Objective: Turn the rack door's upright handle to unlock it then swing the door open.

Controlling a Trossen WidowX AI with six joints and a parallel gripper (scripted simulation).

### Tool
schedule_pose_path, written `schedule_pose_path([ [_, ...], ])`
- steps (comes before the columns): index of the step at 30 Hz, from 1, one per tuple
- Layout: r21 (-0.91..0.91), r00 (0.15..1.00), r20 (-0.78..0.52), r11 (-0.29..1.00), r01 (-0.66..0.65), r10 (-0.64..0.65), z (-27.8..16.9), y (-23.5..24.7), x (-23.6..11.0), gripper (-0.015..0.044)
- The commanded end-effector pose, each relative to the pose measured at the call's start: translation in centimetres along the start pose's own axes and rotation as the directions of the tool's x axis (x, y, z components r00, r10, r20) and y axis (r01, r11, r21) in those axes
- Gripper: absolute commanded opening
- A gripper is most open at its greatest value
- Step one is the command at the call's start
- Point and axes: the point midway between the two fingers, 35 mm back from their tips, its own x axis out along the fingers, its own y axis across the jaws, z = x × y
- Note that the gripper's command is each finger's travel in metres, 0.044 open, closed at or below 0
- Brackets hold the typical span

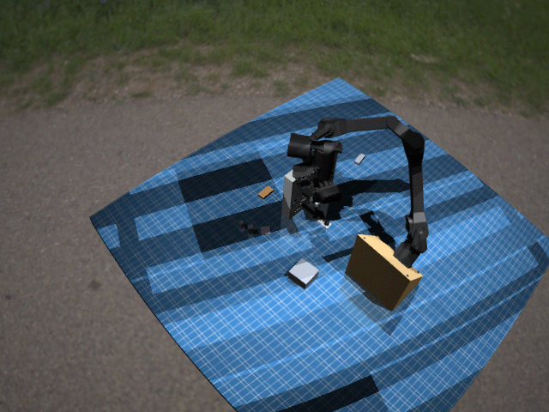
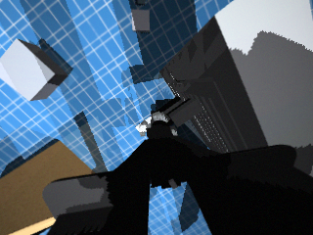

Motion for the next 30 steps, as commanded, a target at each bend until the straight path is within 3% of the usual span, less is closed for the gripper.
schedule_pose_path([
  [1, -0.236, 1.0, 0.003, 0.972, 0.002, -0.001, 0.07, -0.02, 0.0, 0.002],
  [13, -0.732, 1.0, 0.003, 0.681, 0.003, -0.001, 0.07, -0.02, 0.0, 0.002],
  [26, -0.754, 1.0, 0.003, 0.657, 0.003, -0.001, 0.07, -0.02, 0.0, 0.002],
  [30, -0.754, 1.0, 0.003, 0.657, 0.003, -0.001, 0.07, -0.02, 0.0, 0.0125],
])
